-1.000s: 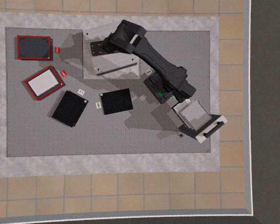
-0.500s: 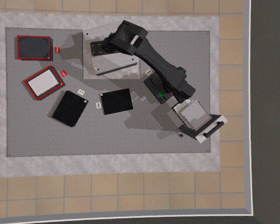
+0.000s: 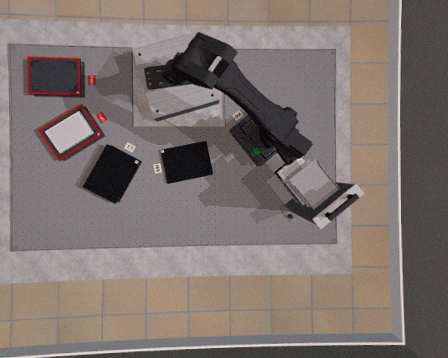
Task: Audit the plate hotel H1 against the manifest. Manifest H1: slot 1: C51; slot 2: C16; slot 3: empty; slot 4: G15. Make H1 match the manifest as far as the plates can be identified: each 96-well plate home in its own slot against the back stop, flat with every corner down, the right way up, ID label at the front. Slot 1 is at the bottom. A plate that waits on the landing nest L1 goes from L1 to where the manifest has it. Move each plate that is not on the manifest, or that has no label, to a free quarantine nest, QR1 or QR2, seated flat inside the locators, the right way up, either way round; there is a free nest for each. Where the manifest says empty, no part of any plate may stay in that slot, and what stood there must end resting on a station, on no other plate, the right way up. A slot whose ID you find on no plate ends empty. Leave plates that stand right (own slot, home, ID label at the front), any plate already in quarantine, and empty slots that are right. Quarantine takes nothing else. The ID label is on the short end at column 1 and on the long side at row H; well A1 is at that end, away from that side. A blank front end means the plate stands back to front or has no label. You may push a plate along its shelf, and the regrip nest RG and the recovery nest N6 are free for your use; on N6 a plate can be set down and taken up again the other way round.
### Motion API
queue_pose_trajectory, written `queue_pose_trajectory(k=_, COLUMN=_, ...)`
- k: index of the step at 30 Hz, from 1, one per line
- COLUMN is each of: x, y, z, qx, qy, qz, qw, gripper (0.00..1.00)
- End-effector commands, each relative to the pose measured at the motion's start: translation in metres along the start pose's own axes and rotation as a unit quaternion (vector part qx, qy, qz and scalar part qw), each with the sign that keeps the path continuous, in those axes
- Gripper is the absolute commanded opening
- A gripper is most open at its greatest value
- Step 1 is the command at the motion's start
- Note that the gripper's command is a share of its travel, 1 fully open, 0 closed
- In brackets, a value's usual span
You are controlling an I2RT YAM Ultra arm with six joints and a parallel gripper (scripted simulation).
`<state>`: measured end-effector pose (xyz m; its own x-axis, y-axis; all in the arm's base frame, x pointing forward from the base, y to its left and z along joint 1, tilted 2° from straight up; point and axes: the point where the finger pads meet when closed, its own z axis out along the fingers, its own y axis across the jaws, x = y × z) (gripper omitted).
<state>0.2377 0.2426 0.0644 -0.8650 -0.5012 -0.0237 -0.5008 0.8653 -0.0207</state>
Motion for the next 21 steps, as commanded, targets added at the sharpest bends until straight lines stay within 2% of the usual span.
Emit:
queue_pose_trajectory(k=1, x=-0.003, y=0.000, z=-0.007, qx=-0.004, qy=-0.014, qz=0.000, qw=1.000, gripper=0.86)
queue_pose_trajectory(k=21, x=-0.003, y=0.000, z=0.004, qx=-0.004, qy=-0.014, qz=0.000, qw=1.000, gripper=0.86)
